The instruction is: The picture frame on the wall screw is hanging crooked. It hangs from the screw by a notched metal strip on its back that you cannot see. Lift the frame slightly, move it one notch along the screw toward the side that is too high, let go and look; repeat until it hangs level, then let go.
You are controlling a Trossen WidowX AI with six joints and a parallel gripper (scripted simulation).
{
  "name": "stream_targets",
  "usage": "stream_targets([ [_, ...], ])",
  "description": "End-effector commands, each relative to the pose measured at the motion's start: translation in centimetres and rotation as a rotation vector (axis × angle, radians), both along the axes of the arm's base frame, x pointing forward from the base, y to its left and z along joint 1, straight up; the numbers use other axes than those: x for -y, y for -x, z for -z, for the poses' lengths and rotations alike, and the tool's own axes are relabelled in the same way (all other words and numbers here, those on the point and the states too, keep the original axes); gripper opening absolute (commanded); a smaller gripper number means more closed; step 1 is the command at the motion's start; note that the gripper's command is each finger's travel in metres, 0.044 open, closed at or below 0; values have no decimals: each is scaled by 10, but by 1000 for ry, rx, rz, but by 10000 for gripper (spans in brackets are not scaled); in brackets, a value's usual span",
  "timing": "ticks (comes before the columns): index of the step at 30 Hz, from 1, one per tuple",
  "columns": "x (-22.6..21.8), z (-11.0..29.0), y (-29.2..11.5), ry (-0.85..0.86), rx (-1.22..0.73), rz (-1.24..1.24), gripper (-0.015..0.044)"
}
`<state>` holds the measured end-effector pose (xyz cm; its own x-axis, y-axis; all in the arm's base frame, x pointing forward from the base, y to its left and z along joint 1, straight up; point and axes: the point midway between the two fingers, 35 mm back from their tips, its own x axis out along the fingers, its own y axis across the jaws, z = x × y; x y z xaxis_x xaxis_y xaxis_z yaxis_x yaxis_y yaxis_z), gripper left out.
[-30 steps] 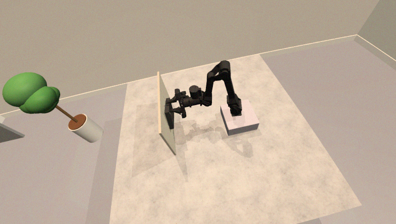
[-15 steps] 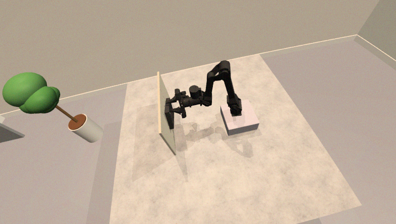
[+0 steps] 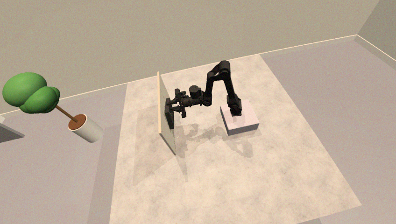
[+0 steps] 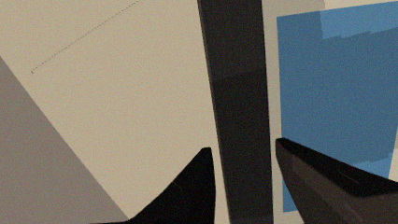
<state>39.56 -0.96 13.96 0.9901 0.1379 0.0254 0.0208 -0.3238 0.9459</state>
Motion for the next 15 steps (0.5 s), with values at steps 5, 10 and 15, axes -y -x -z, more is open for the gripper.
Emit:
stream_targets([
  [5, 1, 0, 0, 3, 0, 5, 43],
  [10, 1, 0, 0, 3, 0, 5, 0],
  [15, 1, 0, 0, 3, 0, 5, 0],
])
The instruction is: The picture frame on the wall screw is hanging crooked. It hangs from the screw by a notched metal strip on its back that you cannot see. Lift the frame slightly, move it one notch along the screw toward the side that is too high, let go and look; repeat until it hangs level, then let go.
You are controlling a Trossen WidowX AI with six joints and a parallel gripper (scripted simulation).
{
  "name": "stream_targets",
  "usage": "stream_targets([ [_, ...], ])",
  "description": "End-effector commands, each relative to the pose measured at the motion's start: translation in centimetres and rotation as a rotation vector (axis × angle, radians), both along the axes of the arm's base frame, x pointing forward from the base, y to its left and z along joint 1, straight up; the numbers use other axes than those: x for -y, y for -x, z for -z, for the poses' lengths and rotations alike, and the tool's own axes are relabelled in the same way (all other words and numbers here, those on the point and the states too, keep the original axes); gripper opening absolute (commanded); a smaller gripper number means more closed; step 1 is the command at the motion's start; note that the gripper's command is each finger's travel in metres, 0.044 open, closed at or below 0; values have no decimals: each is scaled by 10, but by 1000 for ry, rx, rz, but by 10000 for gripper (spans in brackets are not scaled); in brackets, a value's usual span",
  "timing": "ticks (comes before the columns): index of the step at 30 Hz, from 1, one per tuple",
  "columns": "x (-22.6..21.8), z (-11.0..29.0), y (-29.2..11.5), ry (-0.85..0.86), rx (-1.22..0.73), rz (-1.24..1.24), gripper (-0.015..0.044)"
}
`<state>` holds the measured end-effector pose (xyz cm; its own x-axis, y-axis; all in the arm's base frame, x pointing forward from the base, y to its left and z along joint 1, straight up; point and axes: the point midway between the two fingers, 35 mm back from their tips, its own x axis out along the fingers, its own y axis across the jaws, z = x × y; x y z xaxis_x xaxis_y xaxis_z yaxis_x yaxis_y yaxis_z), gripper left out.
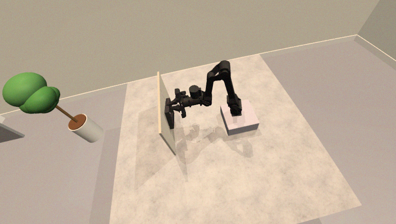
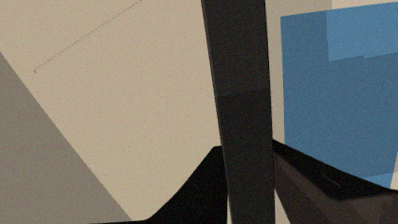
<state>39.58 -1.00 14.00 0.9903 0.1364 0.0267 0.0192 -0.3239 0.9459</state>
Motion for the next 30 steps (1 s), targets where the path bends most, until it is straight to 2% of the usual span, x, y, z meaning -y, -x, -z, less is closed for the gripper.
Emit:
stream_targets([
  [1, 0, 0, 0, 3, -1, 3, 0],
  [30, 1, -5, 0, 3, -1, 3, 0],
])
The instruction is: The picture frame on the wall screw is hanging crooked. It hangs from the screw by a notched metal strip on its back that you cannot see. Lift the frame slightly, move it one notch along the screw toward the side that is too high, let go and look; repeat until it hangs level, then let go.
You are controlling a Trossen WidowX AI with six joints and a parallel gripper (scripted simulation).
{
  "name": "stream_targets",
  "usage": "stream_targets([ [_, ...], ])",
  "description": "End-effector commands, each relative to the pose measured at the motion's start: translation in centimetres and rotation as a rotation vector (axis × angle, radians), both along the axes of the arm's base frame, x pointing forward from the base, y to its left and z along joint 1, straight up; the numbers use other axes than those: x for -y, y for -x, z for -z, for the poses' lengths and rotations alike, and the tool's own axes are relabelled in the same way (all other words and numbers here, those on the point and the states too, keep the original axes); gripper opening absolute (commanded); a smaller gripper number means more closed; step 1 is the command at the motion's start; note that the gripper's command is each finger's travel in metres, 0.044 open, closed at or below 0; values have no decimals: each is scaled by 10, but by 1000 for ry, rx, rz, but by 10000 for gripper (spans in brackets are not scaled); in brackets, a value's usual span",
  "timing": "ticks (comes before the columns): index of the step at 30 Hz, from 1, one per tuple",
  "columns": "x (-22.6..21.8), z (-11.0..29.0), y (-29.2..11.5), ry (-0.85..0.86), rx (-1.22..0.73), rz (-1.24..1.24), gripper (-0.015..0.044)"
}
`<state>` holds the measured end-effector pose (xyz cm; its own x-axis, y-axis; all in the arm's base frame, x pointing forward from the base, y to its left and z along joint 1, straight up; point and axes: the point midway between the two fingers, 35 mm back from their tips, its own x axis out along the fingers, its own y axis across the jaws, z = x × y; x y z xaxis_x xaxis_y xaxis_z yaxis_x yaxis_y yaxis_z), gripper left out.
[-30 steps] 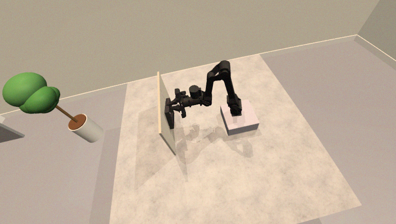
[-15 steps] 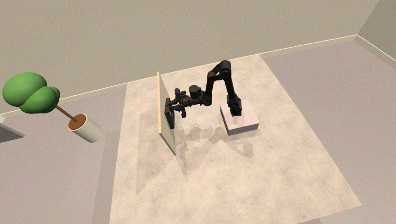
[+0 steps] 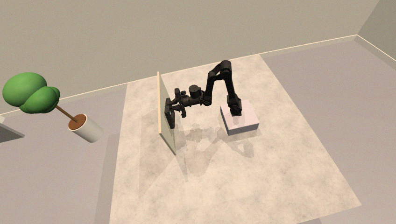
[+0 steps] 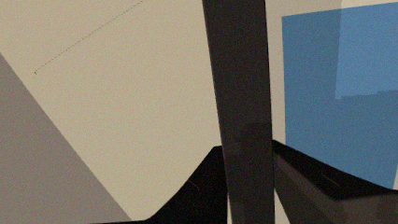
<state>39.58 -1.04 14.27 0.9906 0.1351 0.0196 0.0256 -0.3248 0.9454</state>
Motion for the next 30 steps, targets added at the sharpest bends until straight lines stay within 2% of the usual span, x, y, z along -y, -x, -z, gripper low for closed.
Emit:
stream_targets([
  [1, 1, -2, 0, 4, 6, 2, 0],
  [30, 2, -6, 0, 4, 6, 2, 0],
])
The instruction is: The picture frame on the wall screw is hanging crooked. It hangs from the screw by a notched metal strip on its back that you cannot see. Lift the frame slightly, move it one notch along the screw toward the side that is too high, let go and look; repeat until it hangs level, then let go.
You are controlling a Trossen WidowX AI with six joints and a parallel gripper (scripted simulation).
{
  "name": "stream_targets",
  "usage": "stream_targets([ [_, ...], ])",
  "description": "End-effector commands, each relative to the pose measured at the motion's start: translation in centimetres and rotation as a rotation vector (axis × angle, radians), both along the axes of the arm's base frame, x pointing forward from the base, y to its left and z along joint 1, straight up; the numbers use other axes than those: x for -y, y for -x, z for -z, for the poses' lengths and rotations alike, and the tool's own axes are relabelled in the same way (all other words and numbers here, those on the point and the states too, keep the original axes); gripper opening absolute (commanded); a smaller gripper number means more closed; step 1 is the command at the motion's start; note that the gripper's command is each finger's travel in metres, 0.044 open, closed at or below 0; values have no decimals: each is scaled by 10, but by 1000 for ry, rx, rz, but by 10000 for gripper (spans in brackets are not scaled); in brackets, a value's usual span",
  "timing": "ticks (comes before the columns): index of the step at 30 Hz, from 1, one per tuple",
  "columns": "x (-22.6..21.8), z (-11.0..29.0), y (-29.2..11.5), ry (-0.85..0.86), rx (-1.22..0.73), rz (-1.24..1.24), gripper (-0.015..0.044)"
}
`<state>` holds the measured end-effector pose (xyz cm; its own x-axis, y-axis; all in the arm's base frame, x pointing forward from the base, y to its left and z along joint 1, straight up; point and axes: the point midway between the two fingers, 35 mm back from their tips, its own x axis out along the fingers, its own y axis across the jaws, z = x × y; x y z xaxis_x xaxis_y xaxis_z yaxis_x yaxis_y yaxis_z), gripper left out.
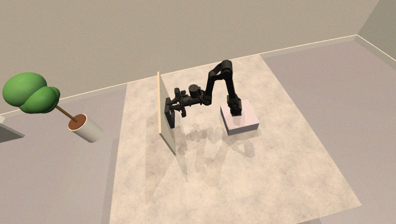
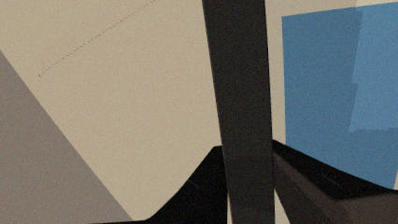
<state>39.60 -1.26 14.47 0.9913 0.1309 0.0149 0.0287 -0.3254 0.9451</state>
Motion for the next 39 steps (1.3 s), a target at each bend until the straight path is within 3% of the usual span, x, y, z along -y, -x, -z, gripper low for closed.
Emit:
stream_targets([
  [1, 0, -4, 0, 5, 11, -2, 0],
  [39, 1, -6, 0, 5, 11, -2, 0],
])
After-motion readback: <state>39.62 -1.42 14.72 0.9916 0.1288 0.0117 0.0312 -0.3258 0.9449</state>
